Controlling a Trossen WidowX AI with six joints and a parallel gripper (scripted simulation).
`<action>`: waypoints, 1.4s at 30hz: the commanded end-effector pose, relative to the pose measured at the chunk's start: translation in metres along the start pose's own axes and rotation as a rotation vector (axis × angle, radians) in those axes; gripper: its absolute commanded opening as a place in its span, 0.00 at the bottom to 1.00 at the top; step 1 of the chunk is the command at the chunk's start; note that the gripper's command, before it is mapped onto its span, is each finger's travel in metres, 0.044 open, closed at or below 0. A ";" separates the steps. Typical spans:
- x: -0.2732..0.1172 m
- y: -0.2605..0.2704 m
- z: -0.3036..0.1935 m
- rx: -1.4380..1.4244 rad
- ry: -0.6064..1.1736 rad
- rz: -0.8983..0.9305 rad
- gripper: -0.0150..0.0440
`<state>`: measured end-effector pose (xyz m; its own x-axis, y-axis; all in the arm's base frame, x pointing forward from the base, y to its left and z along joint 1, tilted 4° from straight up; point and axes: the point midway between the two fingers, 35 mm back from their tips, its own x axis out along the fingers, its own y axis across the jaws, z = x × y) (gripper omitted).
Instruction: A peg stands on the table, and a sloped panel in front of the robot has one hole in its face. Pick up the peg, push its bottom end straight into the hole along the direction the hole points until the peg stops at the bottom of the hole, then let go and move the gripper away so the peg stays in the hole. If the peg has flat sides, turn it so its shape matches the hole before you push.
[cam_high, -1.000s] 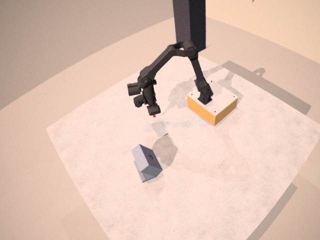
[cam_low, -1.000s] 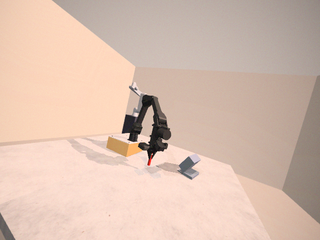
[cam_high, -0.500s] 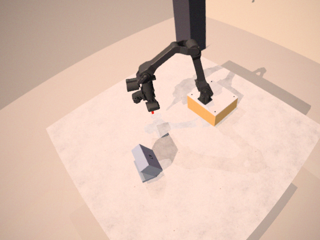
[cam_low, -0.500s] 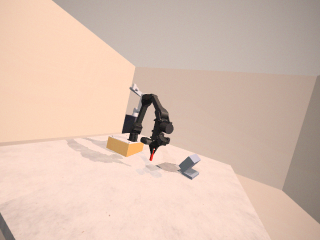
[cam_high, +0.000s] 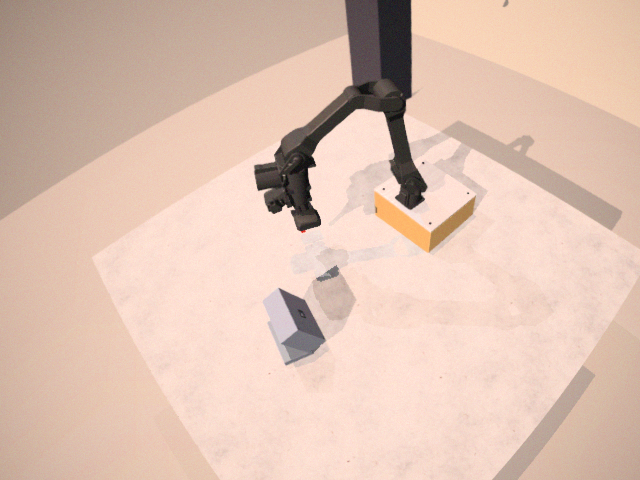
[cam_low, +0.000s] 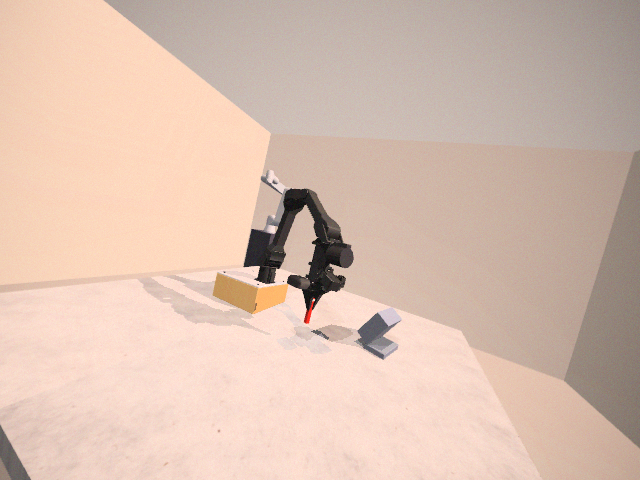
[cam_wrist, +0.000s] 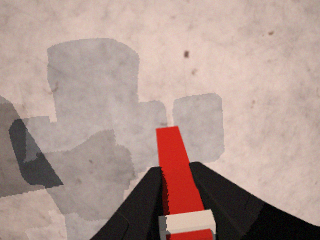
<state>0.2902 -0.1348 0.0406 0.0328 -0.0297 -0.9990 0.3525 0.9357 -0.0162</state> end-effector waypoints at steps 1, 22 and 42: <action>0.001 0.004 0.000 -0.004 -0.009 -0.014 0.25; 0.003 0.027 0.007 -0.035 -0.090 -0.072 0.25; 0.004 0.052 0.012 -0.059 -0.176 -0.115 0.25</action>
<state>0.3199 -0.0936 0.0369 0.1546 -0.1838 -0.9707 0.3080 0.9425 -0.1294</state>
